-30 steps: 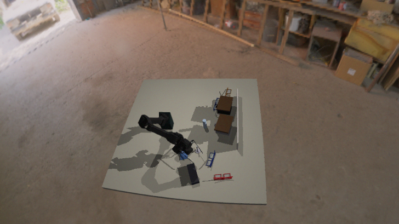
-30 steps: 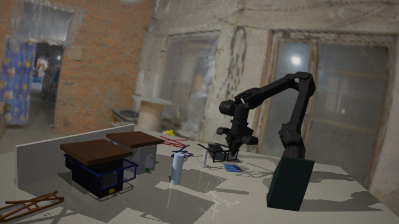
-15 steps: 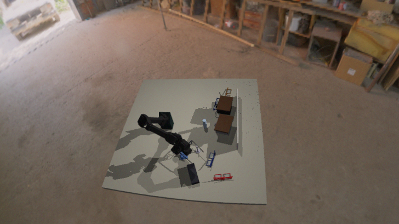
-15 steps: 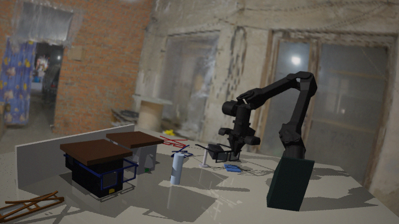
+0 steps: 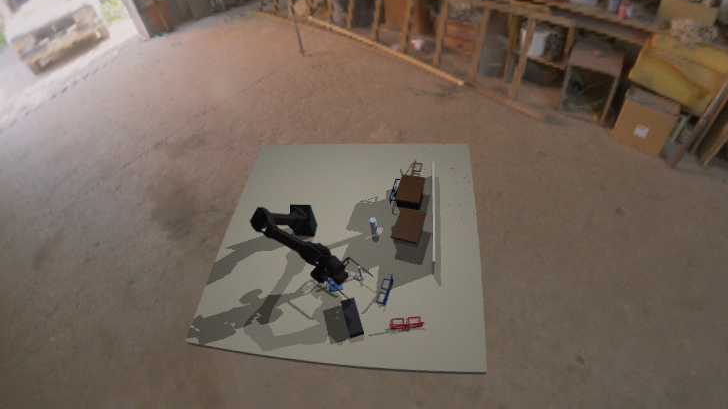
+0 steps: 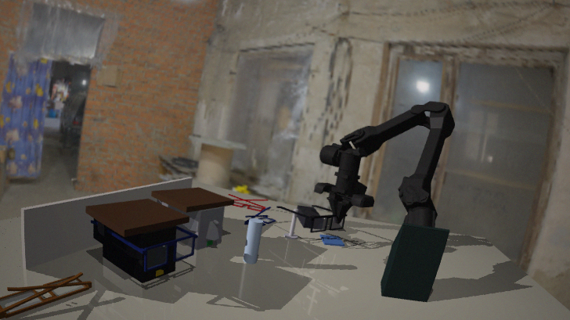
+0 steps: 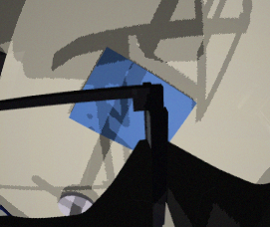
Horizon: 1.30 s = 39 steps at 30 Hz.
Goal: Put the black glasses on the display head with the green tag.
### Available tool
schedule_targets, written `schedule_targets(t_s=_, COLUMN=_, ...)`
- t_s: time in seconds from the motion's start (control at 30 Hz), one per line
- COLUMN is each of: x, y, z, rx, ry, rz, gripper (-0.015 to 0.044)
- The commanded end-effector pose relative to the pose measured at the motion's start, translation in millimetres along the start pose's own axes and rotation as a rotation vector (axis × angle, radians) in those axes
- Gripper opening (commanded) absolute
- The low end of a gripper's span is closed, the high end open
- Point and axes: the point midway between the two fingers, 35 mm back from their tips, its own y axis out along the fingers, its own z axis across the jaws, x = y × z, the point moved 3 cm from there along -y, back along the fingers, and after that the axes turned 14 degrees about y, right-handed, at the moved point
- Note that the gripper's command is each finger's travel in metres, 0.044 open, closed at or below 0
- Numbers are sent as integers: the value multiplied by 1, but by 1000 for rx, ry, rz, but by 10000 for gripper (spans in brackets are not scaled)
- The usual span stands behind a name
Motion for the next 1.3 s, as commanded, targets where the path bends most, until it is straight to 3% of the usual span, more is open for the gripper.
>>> schedule_targets(t_s=0.0, x=0, y=0, z=0, rx=2, ry=-1, rz=-1, gripper=0)
schedule_targets(t_s=0.73, x=-7, y=-1, z=-2, rx=1, ry=-1, rz=-1, gripper=0)
schedule_targets(t_s=1.27, x=-13, y=-59, z=-3, rx=-2, ry=-1, rz=2, gripper=0)
